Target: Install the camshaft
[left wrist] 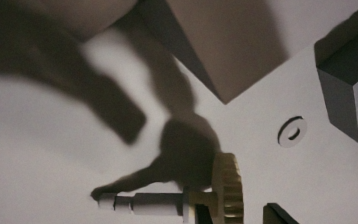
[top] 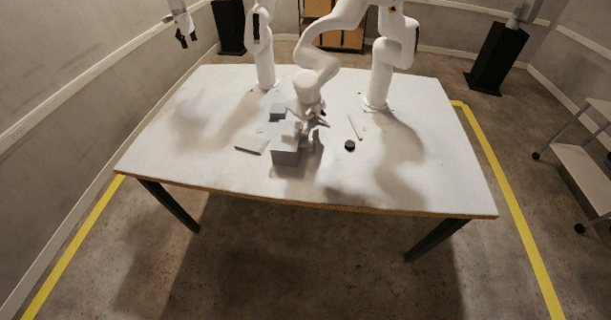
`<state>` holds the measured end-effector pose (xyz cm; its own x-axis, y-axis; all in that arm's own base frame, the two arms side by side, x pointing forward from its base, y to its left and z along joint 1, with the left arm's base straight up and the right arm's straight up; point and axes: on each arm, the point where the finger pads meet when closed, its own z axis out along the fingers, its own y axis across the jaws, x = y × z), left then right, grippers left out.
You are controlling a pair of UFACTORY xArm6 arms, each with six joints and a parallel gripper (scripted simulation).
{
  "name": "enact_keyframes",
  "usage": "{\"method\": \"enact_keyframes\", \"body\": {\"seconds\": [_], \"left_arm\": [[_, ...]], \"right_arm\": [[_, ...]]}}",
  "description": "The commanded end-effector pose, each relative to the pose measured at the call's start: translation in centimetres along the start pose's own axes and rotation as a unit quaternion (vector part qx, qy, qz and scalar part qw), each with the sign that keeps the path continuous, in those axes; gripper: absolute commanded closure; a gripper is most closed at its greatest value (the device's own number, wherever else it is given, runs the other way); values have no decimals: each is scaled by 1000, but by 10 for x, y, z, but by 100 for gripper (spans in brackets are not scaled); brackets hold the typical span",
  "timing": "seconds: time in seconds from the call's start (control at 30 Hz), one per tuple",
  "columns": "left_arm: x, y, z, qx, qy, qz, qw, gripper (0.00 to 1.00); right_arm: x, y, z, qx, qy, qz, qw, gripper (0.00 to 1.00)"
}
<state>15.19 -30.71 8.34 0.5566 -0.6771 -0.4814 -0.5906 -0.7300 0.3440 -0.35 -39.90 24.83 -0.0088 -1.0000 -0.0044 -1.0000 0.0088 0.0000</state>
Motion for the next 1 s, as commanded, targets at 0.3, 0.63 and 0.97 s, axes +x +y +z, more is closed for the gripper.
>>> {"method": "enact_keyframes", "body": {"seconds": [0.3, 0.63, 0.97], "left_arm": [[1, 1, 21, 0, 2, 1, 1000, 63], [1, 1, 24, 0, 2, 1, 1000, 63], [1, 1, 24, 0, 2, 1, 1000, 63]], "right_arm": [[1, 0, -2, 0, 2, 0, 1000, 0], [1, 0, -2, 0, 2, 0, 1000, 0], [1, 0, -2, 0, 2, 0, 1000, 0]]}}
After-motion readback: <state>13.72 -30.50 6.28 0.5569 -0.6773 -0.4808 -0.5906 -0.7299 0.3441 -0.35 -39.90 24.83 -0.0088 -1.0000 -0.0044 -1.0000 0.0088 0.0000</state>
